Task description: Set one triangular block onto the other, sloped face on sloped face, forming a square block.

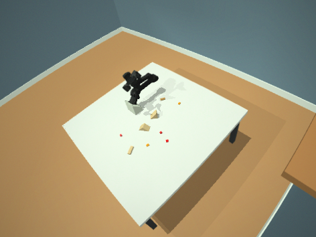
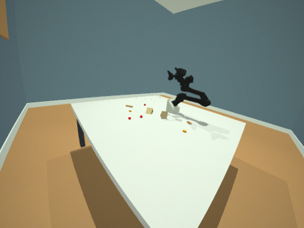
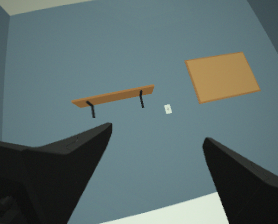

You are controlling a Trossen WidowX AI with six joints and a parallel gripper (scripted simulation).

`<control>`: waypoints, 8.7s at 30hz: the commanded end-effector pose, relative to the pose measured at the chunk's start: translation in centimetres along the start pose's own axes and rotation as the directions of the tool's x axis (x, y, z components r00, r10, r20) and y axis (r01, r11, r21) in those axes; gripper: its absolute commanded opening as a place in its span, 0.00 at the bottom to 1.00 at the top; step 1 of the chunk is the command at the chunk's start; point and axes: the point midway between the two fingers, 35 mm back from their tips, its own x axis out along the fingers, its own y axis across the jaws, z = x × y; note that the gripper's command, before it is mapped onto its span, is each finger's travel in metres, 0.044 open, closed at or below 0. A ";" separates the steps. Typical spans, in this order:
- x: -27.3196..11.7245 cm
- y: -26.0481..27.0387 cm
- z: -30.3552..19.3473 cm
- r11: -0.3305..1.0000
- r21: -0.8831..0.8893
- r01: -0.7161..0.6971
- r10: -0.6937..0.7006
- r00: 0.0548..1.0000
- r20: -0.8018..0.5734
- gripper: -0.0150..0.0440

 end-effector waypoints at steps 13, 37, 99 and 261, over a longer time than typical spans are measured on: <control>10.3 -6.1 -3.3 0.943 -0.205 0.262 -0.317 0.893 -0.318 1.00; 10.7 -15.4 -27.8 0.685 -0.608 -0.402 -0.721 -0.254 -0.644 1.00; -3.8 -20.8 -34.9 0.763 0.074 -0.642 -0.633 -0.766 -0.115 0.62; -9.4 -8.1 -29.8 0.579 0.249 -0.777 -0.358 -0.517 -0.778 0.25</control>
